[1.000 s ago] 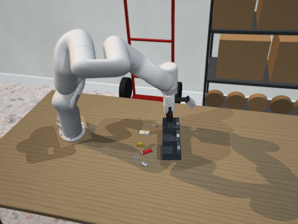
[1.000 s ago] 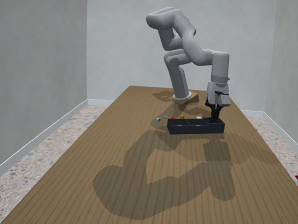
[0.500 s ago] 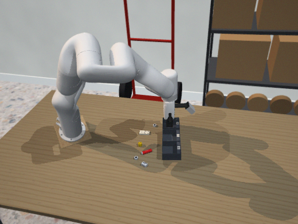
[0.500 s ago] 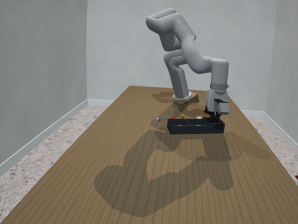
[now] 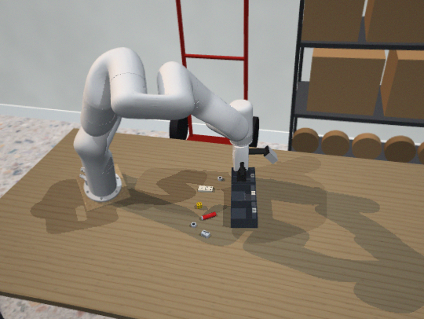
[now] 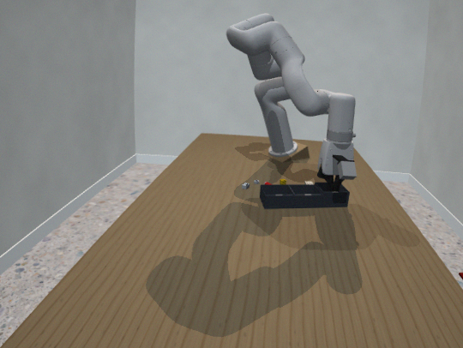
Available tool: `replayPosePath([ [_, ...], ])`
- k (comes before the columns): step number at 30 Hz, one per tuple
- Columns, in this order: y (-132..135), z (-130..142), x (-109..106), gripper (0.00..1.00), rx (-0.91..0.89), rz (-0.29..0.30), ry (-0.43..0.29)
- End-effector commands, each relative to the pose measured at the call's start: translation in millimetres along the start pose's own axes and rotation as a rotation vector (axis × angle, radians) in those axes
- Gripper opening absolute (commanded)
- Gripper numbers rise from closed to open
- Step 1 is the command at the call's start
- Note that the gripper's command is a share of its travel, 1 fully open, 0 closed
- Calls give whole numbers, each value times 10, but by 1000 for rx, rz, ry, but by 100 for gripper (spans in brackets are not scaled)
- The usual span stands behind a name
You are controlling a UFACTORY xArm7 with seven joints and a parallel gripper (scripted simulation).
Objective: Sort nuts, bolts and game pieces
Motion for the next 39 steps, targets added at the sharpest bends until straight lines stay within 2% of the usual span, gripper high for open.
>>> replayPosePath([
  [1,-8,-10,-15,7,0,-2,4],
  [32,-8,-10,-15,7,0,-2,4],
  [39,-8,-10,-108,7,0,-2,4],
])
Point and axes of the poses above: the point where the finger pads meet when closed, its own x axis out along the fingers, its own y axis across the jaws, z = x × y, the point moved 7 cm from there along -x, back along the fingers, and after that the axes turned 14 degrees about x, right-handed, at the moved point
